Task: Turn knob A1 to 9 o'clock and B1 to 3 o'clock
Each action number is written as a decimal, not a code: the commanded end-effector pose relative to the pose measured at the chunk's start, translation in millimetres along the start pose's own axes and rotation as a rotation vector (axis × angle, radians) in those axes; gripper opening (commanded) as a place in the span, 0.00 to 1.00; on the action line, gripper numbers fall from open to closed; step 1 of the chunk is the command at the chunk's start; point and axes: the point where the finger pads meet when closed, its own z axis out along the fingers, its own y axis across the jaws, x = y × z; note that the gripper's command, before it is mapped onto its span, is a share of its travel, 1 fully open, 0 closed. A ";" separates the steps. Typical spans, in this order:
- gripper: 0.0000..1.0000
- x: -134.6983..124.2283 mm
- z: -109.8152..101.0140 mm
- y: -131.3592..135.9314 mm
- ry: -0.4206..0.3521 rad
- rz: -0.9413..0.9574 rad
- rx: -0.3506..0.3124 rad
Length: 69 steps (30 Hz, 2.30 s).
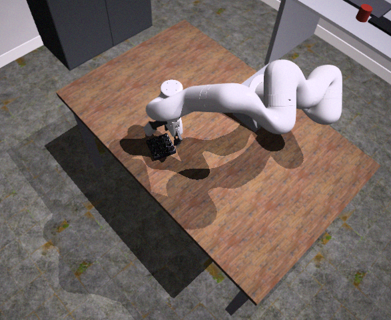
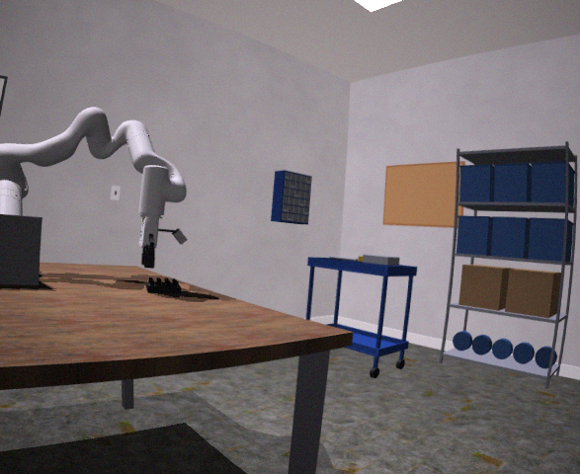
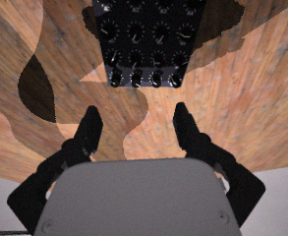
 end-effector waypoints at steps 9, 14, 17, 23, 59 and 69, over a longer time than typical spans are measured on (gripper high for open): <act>1.00 0.8 -0.8 0.0 0.002 -0.001 0.000; 1.00 0.8 -0.8 0.0 0.002 -0.001 0.000; 1.00 0.8 -0.8 0.0 0.002 -0.001 0.000; 1.00 0.8 -0.8 0.0 0.002 -0.001 0.000; 1.00 8.8 -2.3 -1.2 0.003 0.128 0.000; 1.00 30.9 -6.6 -5.2 0.004 0.495 0.003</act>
